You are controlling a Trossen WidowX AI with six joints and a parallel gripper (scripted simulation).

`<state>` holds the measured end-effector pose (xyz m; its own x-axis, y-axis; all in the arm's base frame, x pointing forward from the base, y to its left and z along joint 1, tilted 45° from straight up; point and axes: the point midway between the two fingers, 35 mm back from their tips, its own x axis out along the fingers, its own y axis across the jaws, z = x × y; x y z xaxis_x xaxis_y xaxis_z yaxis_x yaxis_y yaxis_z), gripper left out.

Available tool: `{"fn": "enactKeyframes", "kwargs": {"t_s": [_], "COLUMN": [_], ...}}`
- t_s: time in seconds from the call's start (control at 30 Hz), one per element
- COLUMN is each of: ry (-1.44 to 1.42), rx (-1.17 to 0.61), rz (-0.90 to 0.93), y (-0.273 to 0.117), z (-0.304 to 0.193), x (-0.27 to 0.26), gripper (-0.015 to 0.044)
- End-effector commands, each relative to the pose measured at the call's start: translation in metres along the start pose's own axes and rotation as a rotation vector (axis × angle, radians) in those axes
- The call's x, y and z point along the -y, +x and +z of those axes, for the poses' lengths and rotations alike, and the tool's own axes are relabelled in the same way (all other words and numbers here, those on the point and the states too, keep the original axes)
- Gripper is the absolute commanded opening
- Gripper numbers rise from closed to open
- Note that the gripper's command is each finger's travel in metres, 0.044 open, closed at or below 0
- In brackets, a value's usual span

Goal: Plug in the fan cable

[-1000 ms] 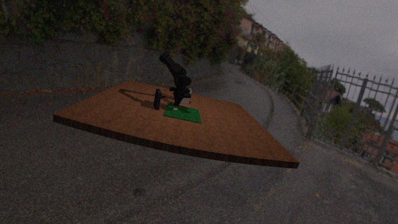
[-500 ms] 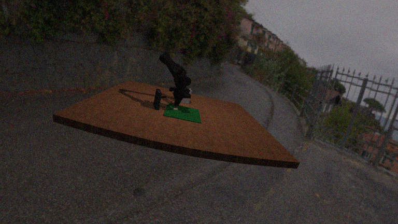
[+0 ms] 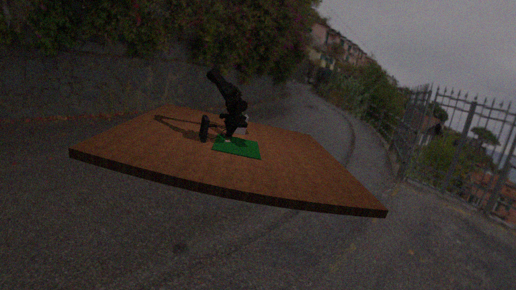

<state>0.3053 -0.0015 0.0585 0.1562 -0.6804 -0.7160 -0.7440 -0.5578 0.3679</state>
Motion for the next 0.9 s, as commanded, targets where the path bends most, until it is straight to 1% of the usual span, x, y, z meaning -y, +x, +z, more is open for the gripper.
{"fn": "enactKeyframes", "kwargs": {"t_s": [0.0,0.87], "ry": [-0.003,-0.003], "rx": [-0.004,-0.004], "rz": [0.001,0.001], "y": [0.001,0.0097], "z": [-0.0001,-0.0001], "x": [-0.0003,-0.0007], "gripper": [0.0,0.0]}}
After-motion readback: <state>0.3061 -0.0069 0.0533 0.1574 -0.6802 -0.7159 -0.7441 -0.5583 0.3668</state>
